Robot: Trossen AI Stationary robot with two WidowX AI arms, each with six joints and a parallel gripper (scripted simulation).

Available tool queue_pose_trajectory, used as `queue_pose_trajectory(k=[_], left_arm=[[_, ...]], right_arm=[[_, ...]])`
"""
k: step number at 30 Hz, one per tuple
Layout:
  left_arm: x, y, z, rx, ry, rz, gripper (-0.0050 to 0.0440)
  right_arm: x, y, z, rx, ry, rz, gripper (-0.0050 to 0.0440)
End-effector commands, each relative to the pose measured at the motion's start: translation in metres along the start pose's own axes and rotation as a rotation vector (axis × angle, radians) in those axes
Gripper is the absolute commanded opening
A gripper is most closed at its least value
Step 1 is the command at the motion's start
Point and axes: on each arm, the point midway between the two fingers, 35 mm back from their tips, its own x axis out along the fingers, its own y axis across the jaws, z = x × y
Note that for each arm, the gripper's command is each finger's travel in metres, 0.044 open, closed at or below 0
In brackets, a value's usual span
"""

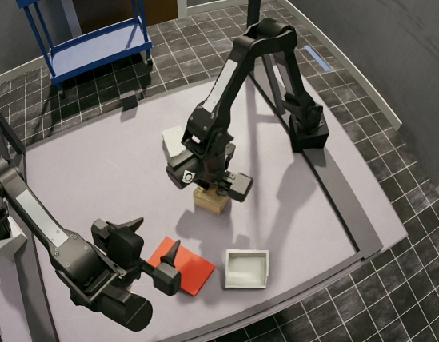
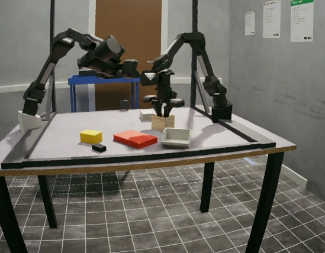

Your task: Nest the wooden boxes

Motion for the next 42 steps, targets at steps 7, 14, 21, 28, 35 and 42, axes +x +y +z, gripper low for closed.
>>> queue_pose_trajectory(k=[7, 14, 21, 28, 35, 42], left_arm=[[-0.0057, 0.0026, -0.0029, 0.004, 0.021, 0.008, 0.0163], [-0.0063, 0.0028, -0.0034, 0.005, 0.022, 0.009, 0.0113], [-0.0063, 0.0028, -0.0034, 0.005, 0.022, 0.009, 0.0066], [-0.0063, 0.0028, -0.0034, 0.005, 0.022, 0.009, 0.0033], [-0.0063, 0.0028, -0.0034, 0.005, 0.022, 0.009, 0.0000], [-0.0109, 0.0045, -0.0062, -0.029, 0.033, 0.014, 0.0000]], right_arm=[[-0.0016, -0.0009, 0.0091, -0.025, -0.003, -0.002, 0.0400], [-0.0016, -0.0009, 0.0091, -0.025, -0.003, -0.002, 0.0400], [-0.0016, -0.0009, 0.0091, -0.025, -0.003, -0.002, 0.0400], [-0.0016, -0.0009, 0.0091, -0.025, -0.003, -0.002, 0.0400], [-0.0016, -0.0009, 0.0091, -0.025, -0.003, -0.002, 0.0400], [-0.0016, -0.0009, 0.0091, -0.025, -0.003, -0.002, 0.0400]])
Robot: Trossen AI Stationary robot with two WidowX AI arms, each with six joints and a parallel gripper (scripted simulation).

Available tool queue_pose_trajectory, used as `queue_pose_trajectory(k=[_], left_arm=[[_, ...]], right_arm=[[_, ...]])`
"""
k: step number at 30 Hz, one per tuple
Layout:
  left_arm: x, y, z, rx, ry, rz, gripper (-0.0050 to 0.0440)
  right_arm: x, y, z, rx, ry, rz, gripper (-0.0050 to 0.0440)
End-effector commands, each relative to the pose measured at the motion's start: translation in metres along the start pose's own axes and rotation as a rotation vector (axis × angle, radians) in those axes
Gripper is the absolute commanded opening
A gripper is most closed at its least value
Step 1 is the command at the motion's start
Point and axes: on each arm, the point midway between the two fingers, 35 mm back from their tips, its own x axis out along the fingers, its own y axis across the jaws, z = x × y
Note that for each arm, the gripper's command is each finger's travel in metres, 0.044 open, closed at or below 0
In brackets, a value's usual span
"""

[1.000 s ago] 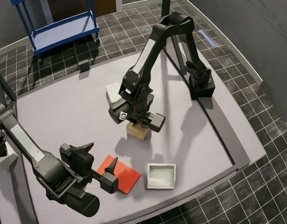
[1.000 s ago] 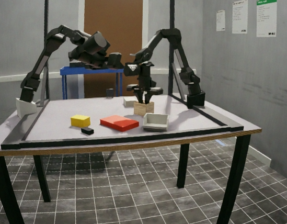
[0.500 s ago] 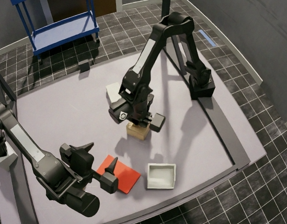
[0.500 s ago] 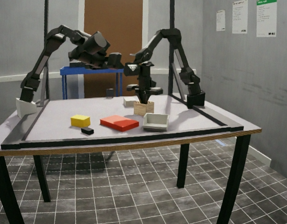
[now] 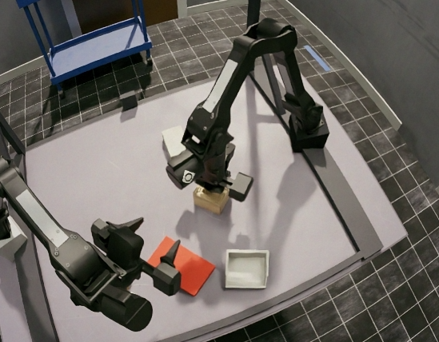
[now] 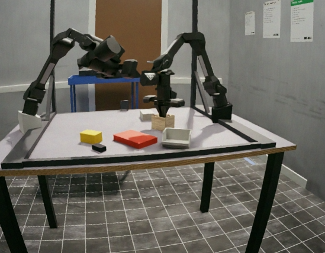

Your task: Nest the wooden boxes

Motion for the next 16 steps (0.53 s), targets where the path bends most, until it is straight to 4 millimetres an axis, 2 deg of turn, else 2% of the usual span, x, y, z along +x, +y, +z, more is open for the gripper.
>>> queue_pose_trajectory(k=[1, 6, 16], left_arm=[[-0.011, 0.005, -0.006, -0.017, 0.033, 0.015, 0.0000], [-0.024, 0.005, -0.009, -0.323, 0.039, 0.023, -0.0001], [-0.039, 0.005, -0.009, -0.792, 0.034, 0.032, -0.0013]], right_arm=[[-0.002, -0.001, 0.009, -0.025, -0.003, -0.002, 0.0400], [-0.002, -0.001, 0.009, -0.025, -0.003, -0.002, 0.0400], [-0.002, -0.001, 0.009, -0.025, -0.003, -0.002, 0.0400]])
